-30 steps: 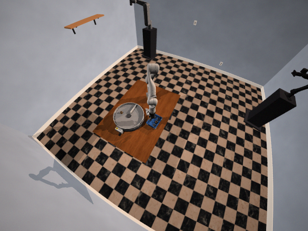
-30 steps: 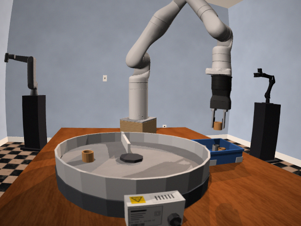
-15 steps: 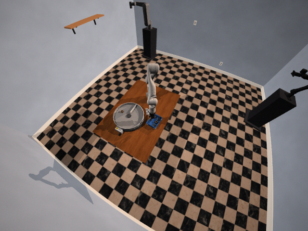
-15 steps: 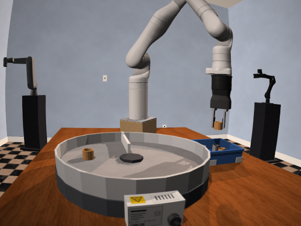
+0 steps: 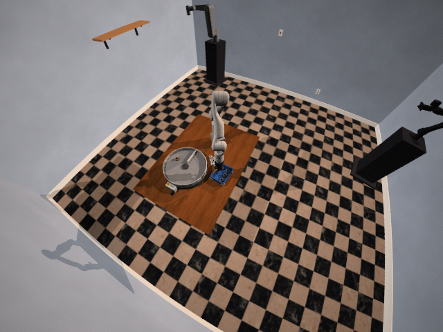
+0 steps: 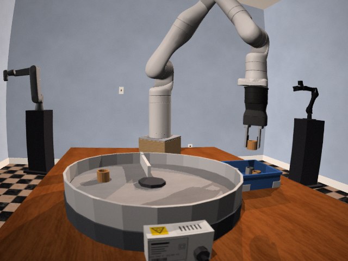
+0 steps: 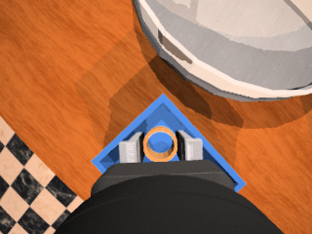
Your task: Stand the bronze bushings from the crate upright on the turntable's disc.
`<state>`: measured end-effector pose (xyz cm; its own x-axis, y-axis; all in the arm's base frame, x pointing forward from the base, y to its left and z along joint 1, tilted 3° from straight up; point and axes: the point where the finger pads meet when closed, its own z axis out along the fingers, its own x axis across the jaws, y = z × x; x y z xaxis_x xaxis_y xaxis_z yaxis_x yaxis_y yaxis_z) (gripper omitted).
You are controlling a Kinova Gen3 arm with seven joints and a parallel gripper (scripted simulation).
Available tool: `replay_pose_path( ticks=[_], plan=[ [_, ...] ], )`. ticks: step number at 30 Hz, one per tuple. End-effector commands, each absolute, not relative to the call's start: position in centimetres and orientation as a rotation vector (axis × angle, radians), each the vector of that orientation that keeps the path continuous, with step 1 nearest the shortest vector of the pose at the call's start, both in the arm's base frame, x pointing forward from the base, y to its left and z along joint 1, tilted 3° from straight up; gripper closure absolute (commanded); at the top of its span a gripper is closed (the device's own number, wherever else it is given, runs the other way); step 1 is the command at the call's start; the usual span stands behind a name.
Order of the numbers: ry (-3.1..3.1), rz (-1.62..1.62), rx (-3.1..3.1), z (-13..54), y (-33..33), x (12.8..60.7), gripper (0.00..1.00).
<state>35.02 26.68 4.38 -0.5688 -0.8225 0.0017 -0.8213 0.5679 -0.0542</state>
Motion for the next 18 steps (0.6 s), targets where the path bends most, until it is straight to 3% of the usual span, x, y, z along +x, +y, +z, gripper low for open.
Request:
replay_pose_path(
  ticks=[1,18],
  plan=[
    [2.759,-0.075,-1.447,4.5,26.7,35.1,1.0],
    [2.759,-0.075,-1.447,4.5,24.4,35.2,1.0]
  ],
)
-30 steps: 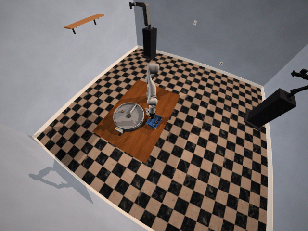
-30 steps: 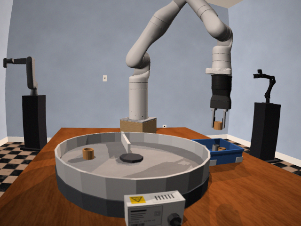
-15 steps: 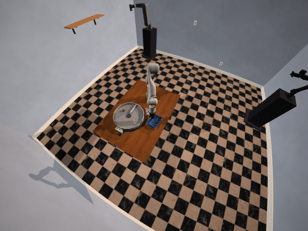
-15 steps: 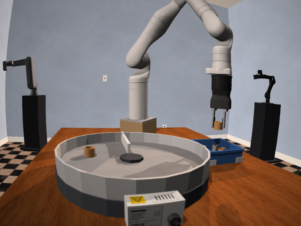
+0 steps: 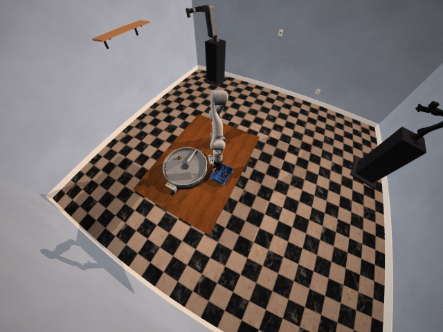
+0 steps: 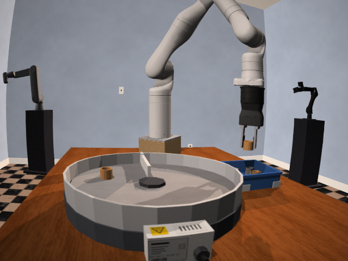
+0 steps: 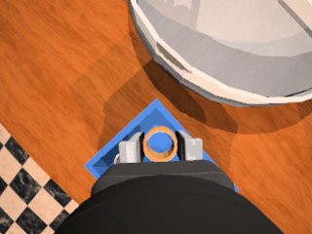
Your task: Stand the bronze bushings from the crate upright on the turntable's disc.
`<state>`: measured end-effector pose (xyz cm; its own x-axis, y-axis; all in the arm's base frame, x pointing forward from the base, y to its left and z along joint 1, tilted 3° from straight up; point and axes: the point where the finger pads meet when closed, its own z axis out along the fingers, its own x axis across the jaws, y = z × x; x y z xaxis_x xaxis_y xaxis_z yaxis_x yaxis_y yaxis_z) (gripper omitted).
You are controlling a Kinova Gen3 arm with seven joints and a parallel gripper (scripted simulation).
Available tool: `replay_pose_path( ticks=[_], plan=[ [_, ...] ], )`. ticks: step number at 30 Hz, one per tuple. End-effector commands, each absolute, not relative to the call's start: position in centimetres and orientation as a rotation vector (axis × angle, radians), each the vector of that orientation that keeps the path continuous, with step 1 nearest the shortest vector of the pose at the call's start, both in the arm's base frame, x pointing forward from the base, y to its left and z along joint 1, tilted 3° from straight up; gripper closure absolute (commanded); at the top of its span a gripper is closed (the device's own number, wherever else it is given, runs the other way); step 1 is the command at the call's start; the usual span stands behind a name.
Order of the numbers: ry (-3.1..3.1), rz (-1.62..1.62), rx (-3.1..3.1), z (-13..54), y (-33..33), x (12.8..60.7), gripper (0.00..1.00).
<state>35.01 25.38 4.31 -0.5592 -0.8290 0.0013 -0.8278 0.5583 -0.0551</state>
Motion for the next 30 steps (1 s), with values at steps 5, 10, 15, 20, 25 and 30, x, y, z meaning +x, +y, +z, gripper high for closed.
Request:
replay_pose_path(
  ticks=[5,10,15,20,25,30],
  plan=[
    [2.759,-0.075,-1.447,4.6,21.6,35.3,1.0],
    [2.759,-0.075,-1.447,4.7,19.5,35.4,1.0],
    [2.759,-0.075,-1.447,4.8,15.6,35.5,1.0],
    [2.759,-0.075,-1.447,4.9,11.8,35.7,1.0],
    [2.759,-0.075,-1.447,5.0,9.6,35.8,1.0],
    [2.759,-0.075,-1.447,5.1,6.5,35.9,1.0]
  ],
)
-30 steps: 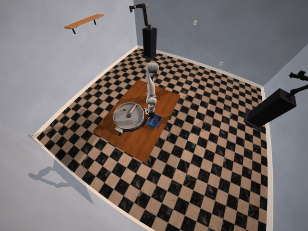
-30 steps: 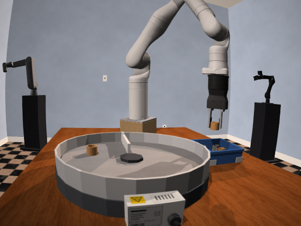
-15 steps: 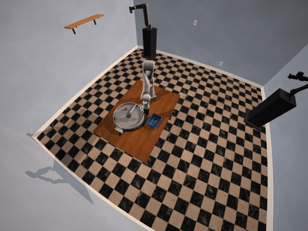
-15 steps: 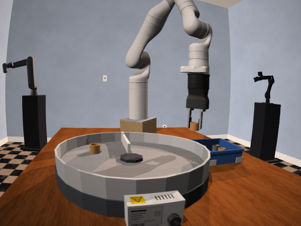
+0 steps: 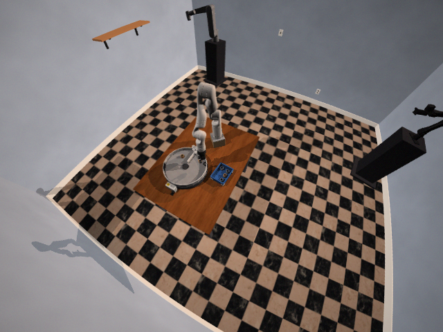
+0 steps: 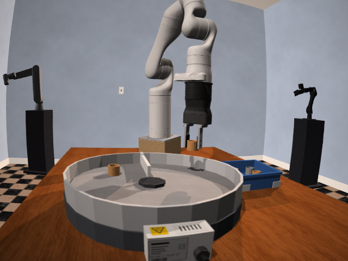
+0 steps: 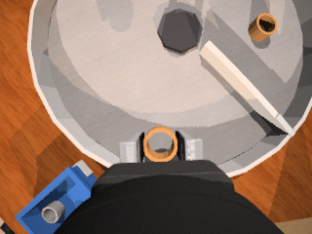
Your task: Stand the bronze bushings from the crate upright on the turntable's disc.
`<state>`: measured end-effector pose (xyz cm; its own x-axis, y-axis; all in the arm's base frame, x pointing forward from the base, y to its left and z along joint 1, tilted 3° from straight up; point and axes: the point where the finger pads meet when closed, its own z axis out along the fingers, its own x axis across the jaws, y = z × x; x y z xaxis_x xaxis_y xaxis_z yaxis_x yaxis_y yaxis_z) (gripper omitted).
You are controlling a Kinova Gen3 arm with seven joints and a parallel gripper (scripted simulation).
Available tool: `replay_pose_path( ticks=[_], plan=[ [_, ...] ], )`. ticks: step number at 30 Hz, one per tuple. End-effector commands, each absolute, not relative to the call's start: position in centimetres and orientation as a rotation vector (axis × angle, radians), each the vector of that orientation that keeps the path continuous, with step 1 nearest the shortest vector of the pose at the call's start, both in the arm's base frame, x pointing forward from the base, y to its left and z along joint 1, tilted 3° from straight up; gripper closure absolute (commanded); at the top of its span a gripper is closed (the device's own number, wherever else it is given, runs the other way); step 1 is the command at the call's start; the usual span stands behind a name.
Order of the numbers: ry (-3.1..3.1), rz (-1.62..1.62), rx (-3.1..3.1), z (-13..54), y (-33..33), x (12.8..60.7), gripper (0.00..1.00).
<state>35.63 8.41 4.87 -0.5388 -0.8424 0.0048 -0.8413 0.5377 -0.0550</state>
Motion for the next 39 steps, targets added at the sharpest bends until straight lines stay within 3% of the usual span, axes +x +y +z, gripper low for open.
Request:
replay_pose_path(
  ticks=[1,15,39],
  plan=[
    [2.759,-0.075,-1.447,5.1,6.0,35.9,1.0],
    [2.759,-0.075,-1.447,5.2,2.3,36.1,1.0],
    [2.759,-0.075,-1.447,5.3,2.1,36.1,1.0]
  ],
)
